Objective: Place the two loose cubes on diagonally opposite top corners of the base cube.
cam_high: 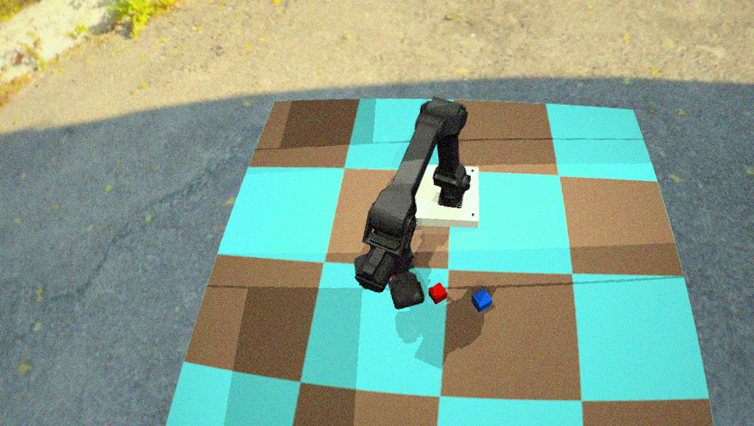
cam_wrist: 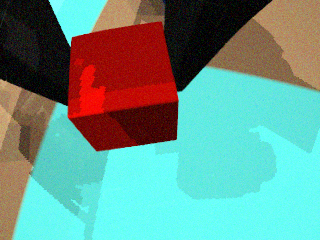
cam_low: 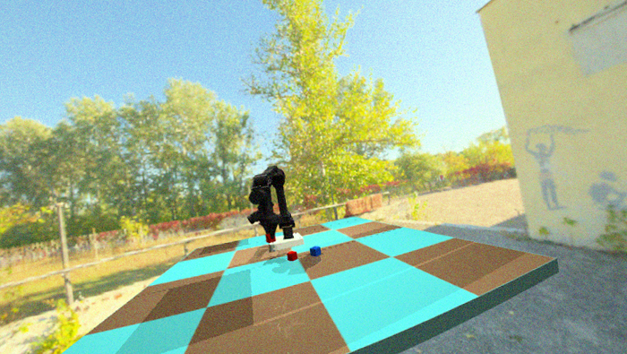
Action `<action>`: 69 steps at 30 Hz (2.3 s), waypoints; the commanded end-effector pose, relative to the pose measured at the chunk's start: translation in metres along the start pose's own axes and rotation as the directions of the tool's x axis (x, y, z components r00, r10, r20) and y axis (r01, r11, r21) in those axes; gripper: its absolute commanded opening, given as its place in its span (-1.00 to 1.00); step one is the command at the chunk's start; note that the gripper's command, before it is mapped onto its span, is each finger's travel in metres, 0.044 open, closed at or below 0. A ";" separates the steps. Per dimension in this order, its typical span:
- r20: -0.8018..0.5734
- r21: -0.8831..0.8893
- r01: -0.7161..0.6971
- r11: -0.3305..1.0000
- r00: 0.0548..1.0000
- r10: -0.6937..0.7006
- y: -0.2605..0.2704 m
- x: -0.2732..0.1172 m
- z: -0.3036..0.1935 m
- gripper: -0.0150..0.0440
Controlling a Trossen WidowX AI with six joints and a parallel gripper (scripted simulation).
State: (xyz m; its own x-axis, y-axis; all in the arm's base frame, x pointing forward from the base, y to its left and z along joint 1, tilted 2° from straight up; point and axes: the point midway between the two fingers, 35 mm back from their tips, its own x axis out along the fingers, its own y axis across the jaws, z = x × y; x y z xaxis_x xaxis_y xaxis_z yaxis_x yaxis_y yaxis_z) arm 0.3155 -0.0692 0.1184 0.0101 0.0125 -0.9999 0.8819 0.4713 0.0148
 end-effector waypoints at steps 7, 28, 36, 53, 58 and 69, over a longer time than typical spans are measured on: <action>-0.002 -0.163 0.000 0.987 1.000 0.000 0.019 0.007 -0.024 -0.14; -0.007 -0.489 -0.006 0.872 1.000 0.003 0.052 0.021 -0.084 -0.14; -0.009 -0.600 -0.009 0.800 1.000 0.004 0.061 0.026 -0.108 -0.14; -0.015 -0.799 -0.015 0.602 1.000 0.005 0.073 0.036 -0.162 -0.14; -0.016 -0.832 -0.016 0.555 1.000 0.005 0.074 0.039 -0.173 -0.14; -0.016 -0.832 -0.016 0.555 1.000 0.005 0.074 0.040 -0.173 -0.14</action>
State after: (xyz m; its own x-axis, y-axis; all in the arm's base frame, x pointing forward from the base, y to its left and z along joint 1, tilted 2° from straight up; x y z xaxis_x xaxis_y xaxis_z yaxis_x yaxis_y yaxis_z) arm 0.2997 0.1186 0.0820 0.0065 0.0270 -0.9996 0.1047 0.9941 0.0276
